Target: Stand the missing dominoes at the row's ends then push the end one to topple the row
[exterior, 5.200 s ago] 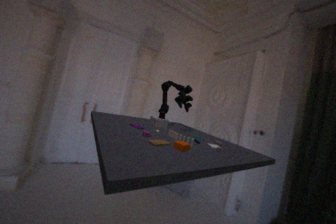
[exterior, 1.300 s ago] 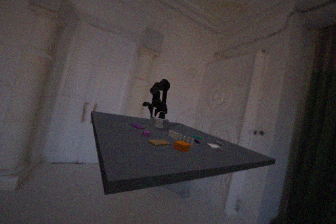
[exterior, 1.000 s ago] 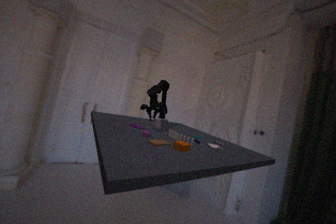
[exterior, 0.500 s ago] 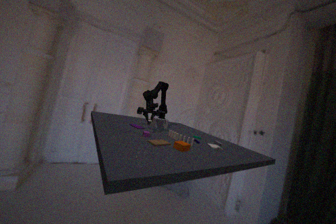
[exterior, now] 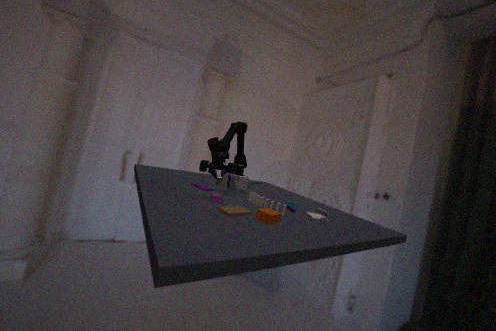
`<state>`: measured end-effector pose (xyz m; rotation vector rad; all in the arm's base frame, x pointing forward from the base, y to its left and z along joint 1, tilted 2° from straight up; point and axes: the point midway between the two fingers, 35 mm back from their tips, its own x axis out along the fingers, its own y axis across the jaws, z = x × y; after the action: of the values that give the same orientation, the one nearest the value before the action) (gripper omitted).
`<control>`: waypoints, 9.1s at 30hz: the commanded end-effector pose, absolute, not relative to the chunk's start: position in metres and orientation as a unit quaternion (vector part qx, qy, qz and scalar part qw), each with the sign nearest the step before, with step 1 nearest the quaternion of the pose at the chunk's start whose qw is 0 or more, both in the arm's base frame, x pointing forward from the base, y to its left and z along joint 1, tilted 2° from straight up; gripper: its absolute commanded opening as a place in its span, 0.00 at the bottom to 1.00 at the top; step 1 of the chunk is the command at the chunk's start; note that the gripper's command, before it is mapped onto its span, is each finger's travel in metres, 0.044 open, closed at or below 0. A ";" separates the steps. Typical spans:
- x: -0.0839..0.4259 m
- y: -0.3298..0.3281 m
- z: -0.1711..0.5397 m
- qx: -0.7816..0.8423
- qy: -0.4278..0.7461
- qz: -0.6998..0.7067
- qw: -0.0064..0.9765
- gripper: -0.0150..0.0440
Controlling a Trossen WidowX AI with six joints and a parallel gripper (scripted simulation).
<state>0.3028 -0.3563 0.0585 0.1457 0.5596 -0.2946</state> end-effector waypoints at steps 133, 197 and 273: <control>0.281 -0.340 0.013 0.035 0.180 -0.118 0.976 1.00; 0.269 -0.287 -0.012 0.012 0.692 -0.044 0.720 1.00; 0.304 -0.131 0.001 0.028 0.691 -0.052 0.721 0.44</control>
<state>0.3081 -0.1316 0.0215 0.0622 1.5176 -0.1114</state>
